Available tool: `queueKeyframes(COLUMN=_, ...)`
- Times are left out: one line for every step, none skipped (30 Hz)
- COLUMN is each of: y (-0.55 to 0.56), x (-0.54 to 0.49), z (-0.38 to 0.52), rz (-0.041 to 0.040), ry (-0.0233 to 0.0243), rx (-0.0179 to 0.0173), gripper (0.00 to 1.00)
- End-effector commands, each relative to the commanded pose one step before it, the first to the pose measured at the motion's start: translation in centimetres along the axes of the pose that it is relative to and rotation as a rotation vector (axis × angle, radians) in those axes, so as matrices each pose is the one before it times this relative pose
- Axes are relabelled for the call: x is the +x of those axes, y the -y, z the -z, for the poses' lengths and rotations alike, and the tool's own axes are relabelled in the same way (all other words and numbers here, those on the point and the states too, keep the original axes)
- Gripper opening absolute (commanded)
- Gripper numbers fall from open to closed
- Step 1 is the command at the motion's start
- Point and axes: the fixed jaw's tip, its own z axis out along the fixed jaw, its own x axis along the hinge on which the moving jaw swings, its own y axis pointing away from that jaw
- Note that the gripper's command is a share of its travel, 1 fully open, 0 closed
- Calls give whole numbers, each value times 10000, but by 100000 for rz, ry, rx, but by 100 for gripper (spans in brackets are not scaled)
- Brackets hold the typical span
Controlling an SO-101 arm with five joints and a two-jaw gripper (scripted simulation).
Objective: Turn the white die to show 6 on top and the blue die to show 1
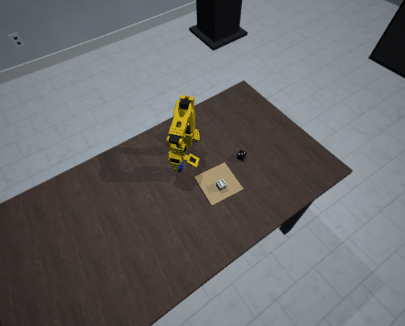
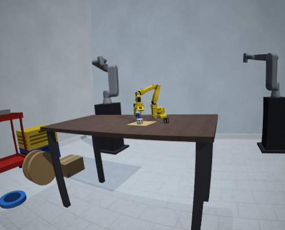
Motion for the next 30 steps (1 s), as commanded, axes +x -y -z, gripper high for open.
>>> queueKeyframes(y=3304, x=1428, z=73, rz=-351, ry=116, rx=2273, gripper=0)
queueKeyframes(y=-9, x=0, z=-234, rz=0, ry=0, rx=0, gripper=0)
queueKeyframes(y=-1, x=0, z=-96, rz=0, ry=0, rx=0, gripper=0)
queueKeyframes(y=0, x=0, z=-18, rz=0, ry=0, rx=0, gripper=0)
queueKeyframes(y=0, x=0, z=0, rz=0, ry=0, rx=0, gripper=0)
queueKeyframes(y=0, x=0, z=0, rz=0, ry=0, rx=0, gripper=0)
queueKeyframes(y=-3, x=0, z=-16, rz=0, ry=0, rx=-1, gripper=0)
queueKeyframes(y=5, x=0, z=-102, rz=0, ry=0, rx=0, gripper=0)
queueKeyframes(y=3, x=6, z=-234, rz=0, ry=0, rx=0, gripper=0)
queueKeyframes(y=1, x=0, z=-384, rz=0, ry=0, rx=0, gripper=0)
queueKeyframes(y=6, x=0, z=-534, rz=0, ry=0, rx=0, gripper=0)
queueKeyframes(y=4, x=0, z=-648, rz=0, ry=0, rx=0, gripper=0)
queueKeyframes(y=-2, x=0, z=-720, rz=0, ry=0, rx=0, gripper=0)
queueKeyframes(y=-3, x=0, z=-750, rz=0, ry=0, rx=0, gripper=0)
queueKeyframes(y=-8, x=0, z=-720, rz=0, ry=0, rx=0, gripper=0)
queueKeyframes(y=-14, x=0, z=-648, rz=0, ry=0, rx=0, gripper=0)
queueKeyframes(y=-12, x=0, z=-522, rz=0, ry=0, rx=0, gripper=0)
queueKeyframes(y=-10, x=0, z=-384, rz=0, ry=0, rx=0, gripper=0)
queueKeyframes(y=-9, x=0, z=-234, rz=0, ry=0, rx=0, gripper=0)
queueKeyframes(y=-1, x=0, z=-96, rz=0, ry=0, rx=0, gripper=0)
queueKeyframes(y=0, x=0, z=-18, rz=0, ry=0, rx=0, gripper=0)
queueKeyframes(y=0, x=0, z=0, rz=0, ry=0, rx=0, gripper=0)
queueKeyframes(y=0, x=0, z=0, rz=0, ry=0, rx=0, gripper=0)
queueKeyframes(y=-2, x=1, z=-13, rz=0, ry=0, rx=0, gripper=0)
queueKeyframes(y=5, x=0, z=-102, rz=0, ry=0, rx=0, gripper=0)
queueKeyframes(y=3, x=0, z=-234, rz=0, ry=0, rx=0, gripper=0)
queueKeyframes(y=2, x=0, z=-384, rz=0, ry=0, rx=0, gripper=0)
queueKeyframes(y=6, x=0, z=-534, rz=0, ry=0, rx=0, gripper=0)
queueKeyframes(y=4, x=0, z=-648, rz=0, ry=0, rx=0, gripper=0)
queueKeyframes(y=-2, x=0, z=-720, rz=0, ry=0, rx=0, gripper=0)
